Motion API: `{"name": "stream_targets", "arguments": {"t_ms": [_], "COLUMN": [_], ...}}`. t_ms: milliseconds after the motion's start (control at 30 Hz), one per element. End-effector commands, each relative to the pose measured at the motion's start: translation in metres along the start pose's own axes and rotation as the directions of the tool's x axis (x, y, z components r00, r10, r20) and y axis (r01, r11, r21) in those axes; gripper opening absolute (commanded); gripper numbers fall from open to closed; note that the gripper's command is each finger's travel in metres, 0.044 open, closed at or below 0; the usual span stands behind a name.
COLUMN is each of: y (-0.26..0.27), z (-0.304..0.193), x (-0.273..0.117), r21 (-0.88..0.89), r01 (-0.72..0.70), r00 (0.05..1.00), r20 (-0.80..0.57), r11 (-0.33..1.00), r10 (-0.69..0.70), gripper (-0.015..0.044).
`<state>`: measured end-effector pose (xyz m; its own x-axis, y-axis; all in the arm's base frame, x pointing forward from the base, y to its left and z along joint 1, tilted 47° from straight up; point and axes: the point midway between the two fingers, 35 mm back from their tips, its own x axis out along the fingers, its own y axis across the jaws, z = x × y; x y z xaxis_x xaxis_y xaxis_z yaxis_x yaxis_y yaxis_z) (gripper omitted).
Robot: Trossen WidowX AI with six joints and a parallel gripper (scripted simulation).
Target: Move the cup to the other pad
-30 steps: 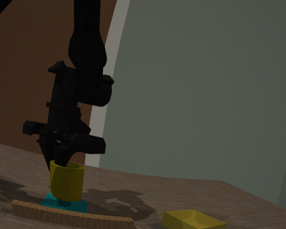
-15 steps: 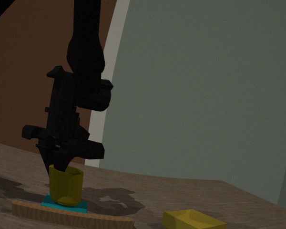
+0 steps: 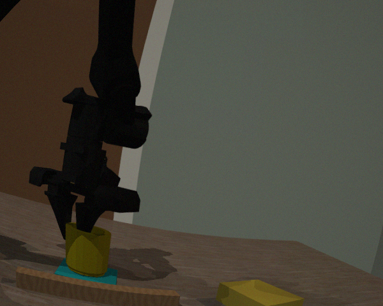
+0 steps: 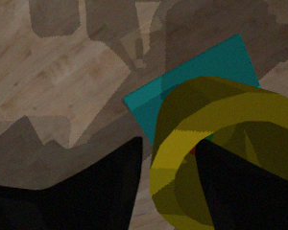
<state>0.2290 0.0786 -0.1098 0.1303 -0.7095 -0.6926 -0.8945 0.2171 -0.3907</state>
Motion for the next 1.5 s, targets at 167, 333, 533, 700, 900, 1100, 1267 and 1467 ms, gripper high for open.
{"name": "stream_targets", "arguments": {"t_ms": [167, 333, 533, 700, 900, 1100, 1267, 1467], "y": [0.000, 0.000, 0.000, 0.000, 0.001, 0.002, 0.002, 0.002], "z": [0.001, 0.001, 0.001, 0.000, -0.001, -0.003, -0.003, -0.002], "x": [-0.010, -0.019, -0.029, -0.037, -0.048, -0.047, -0.047, -0.058], "r21": [0.001, 0.000, -0.002, -0.003, -0.005, -0.015, -0.015, -0.013], "r01": [0.000, 0.001, 0.001, 0.002, 0.003, 0.006, 0.006, 0.005], "r00": [1.000, 1.000, 1.000, 1.000, 1.000, 1.000, 1.000, 1.000], "r20": [0.002, 0.002, 0.002, 0.002, 0.001, -0.007, -0.007, -0.004], "r11": [1.000, 1.000, 1.000, 1.000, 1.000, 1.000, 1.000, 1.000], "r10": [0.000, -0.001, -0.001, -0.002, -0.003, -0.006, -0.006, -0.006], "gripper": [0.0147, 0.0147, 0.0147, 0.0147, 0.0147, 0.0199, 0.0330, 0.0440]}}
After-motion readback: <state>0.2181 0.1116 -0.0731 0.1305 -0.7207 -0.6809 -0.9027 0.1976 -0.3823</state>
